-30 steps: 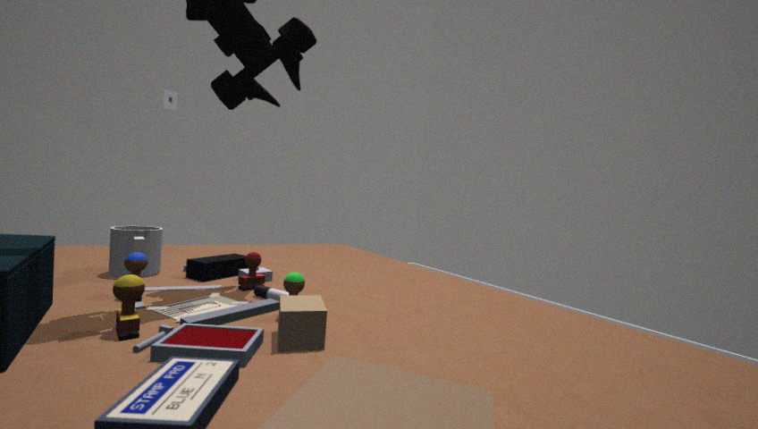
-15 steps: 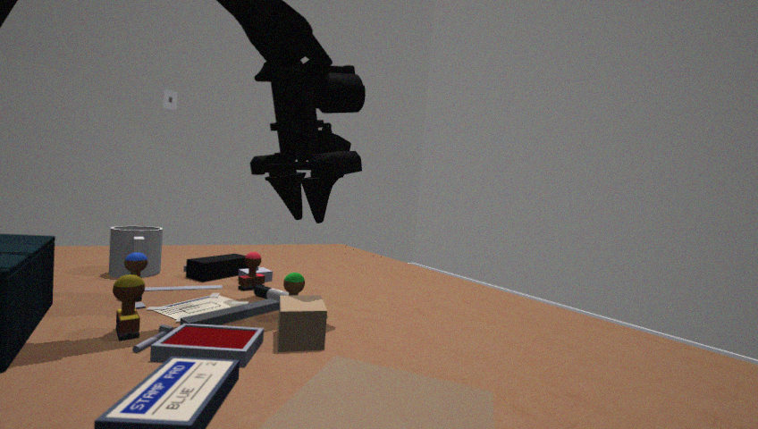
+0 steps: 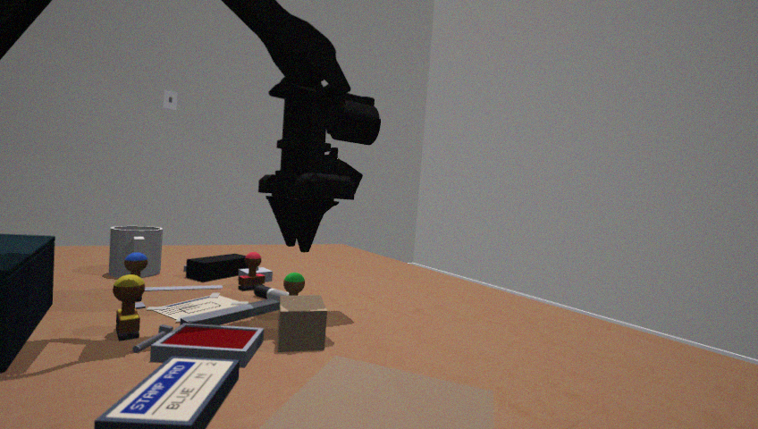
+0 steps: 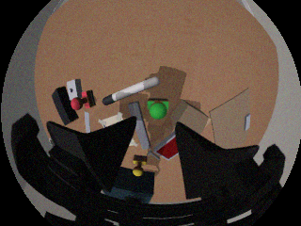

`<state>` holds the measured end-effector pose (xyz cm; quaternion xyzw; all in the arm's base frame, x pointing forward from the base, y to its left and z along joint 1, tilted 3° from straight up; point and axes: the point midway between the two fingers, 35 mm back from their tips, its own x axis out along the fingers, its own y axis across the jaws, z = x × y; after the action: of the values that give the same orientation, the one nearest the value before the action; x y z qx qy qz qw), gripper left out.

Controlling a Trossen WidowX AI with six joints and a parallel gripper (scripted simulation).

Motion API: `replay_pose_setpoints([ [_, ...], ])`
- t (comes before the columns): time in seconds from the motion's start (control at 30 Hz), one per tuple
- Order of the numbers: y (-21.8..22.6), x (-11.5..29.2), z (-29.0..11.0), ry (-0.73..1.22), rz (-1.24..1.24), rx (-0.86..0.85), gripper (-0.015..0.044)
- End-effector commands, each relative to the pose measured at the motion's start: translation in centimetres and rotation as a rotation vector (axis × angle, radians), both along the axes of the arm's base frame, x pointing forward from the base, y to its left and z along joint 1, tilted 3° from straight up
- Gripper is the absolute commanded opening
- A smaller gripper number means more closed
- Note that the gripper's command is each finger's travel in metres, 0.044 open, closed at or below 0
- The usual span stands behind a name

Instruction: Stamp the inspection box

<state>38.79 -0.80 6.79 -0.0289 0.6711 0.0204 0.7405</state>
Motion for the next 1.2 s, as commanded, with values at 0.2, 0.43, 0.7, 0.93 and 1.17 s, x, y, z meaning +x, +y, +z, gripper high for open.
replay_pose_setpoints([
  [0.2, -0.3, 0.1, -1.4, 0.012, -0.011, -0.006, 0.0223],
  [0.43, -0.3, 0.2, -2.6, 0.012, -0.011, -0.006, 0.0223],
  [0.7, -0.3, 0.4, -3.9, 0.012, -0.011, -0.006, 0.0223],
  [0.93, -0.4, 0.4, -5.0, 0.012, -0.011, -0.006, 0.0223],
  [1.17, -0.4, 0.5, -6.2, 0.012, -0.011, -0.006, 0.0223],
])
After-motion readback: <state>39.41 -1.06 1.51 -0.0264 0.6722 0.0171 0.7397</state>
